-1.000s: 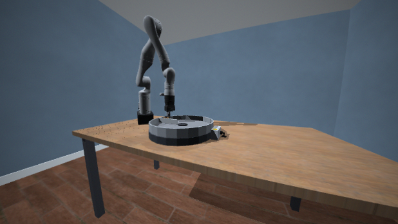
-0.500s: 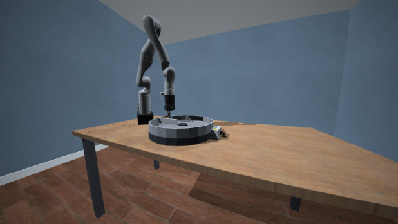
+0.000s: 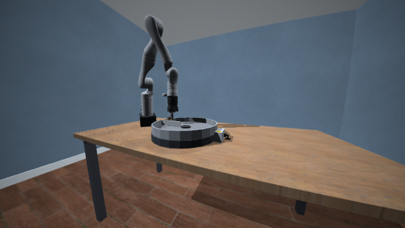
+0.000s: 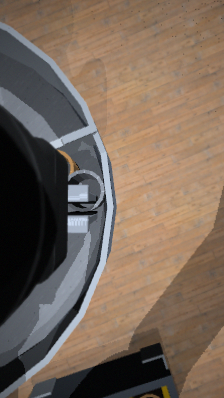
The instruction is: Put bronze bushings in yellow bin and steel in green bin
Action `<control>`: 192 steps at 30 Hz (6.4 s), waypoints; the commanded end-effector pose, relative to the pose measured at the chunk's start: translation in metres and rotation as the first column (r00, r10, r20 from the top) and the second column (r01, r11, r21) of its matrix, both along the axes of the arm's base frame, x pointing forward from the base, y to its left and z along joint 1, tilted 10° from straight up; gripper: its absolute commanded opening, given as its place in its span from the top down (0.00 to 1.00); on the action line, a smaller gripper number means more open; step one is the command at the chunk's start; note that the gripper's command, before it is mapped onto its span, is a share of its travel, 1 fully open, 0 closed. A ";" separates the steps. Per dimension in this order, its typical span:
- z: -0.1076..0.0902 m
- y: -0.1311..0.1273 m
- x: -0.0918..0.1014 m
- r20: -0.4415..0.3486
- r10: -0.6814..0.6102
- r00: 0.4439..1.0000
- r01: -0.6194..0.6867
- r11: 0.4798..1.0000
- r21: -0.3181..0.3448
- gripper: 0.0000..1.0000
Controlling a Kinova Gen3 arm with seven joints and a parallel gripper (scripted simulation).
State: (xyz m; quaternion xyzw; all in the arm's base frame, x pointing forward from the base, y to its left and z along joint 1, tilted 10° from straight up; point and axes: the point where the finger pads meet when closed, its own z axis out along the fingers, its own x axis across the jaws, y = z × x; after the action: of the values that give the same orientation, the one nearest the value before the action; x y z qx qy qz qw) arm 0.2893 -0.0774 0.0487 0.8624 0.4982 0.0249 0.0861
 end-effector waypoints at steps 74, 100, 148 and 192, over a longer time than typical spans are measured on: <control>0.021 0.002 -0.003 0.002 -0.003 1.000 0.003 1.000 -0.001 1.00; 0.028 0.002 -0.004 0.002 -0.003 1.000 0.003 1.000 -0.001 1.00; 0.073 0.008 -0.010 0.002 -0.003 1.000 0.003 1.000 -0.001 1.00; 0.067 0.187 0.114 0.001 -0.003 1.000 0.003 1.000 -0.001 1.00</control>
State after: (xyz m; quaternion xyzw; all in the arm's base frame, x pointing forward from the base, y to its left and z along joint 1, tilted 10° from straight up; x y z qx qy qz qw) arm 0.4039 0.1032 0.1200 0.8659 0.4911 0.0287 0.0908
